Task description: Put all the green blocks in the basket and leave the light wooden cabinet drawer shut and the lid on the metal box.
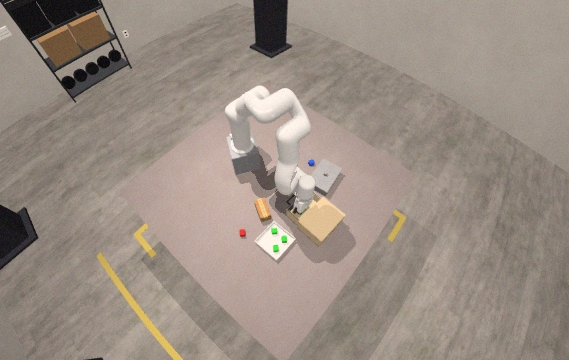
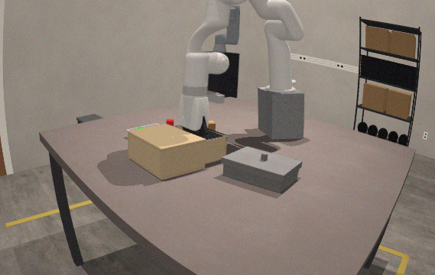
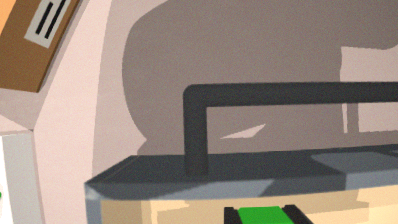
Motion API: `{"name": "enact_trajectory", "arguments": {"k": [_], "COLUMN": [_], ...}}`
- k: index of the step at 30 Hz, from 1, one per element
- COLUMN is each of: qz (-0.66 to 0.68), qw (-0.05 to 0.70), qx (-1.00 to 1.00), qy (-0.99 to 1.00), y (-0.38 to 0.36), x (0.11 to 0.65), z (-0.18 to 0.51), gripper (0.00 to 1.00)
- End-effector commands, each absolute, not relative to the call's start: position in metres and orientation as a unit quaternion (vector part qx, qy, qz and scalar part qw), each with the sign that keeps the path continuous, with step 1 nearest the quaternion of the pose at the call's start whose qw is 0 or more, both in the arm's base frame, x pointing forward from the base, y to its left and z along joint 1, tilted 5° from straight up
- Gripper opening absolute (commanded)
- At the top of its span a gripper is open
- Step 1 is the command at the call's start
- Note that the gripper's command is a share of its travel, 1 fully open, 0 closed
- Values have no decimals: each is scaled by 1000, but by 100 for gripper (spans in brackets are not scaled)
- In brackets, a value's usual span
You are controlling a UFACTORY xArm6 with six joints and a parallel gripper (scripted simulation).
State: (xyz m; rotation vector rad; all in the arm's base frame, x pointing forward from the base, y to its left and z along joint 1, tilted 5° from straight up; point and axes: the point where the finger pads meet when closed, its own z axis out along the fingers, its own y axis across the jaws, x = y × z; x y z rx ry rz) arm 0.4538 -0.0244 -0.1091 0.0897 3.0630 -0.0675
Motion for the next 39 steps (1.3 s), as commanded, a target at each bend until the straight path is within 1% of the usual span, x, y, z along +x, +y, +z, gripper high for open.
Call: {"name": "enact_trajectory", "arguments": {"k": [1,27,39], "qz": [-22,-22,-22], "qw": [40,40,40], "qx": [29,29,29], "qy": [999,999,999], "y": [-24,-24,-24], "x": [455,455,453], "z": [-108,-107,-88], "gripper": [0,0,0]}}
